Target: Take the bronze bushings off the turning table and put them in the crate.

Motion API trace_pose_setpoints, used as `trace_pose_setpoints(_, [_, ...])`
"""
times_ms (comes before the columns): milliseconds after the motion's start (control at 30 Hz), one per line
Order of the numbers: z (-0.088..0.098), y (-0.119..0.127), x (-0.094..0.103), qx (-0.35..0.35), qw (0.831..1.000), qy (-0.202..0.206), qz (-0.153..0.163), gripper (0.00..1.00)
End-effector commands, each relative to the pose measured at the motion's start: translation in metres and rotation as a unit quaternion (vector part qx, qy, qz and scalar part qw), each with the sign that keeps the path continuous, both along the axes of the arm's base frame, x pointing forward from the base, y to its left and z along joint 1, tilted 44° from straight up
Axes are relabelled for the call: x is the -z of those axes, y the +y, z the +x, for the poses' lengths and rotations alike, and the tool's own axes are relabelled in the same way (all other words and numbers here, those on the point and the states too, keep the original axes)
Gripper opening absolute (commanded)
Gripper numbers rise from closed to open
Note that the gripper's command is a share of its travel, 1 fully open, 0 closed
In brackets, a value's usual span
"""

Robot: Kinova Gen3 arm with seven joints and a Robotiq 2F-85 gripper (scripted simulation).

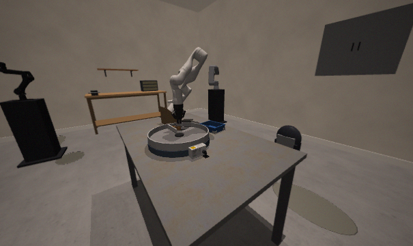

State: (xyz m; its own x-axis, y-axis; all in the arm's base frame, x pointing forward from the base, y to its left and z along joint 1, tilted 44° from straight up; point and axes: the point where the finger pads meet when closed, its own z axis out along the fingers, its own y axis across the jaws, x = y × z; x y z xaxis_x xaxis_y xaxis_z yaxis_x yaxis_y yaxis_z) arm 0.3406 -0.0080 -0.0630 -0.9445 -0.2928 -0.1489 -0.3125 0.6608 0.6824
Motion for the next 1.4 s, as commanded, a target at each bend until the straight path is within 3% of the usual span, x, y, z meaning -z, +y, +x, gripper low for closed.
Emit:
trace_pose_setpoints(0, [0.0,-0.001,0.0,0.0,1.0,0.0,0.0,0.14])
trace_pose_setpoints(167, [-0.001,0.009,0.01,0.0,1.0,-0.001,0.0,0.14])
trace_pose_setpoints(1367, [-0.002,0.018,0.019,0.0,1.0,0.0,0.0,0.14])
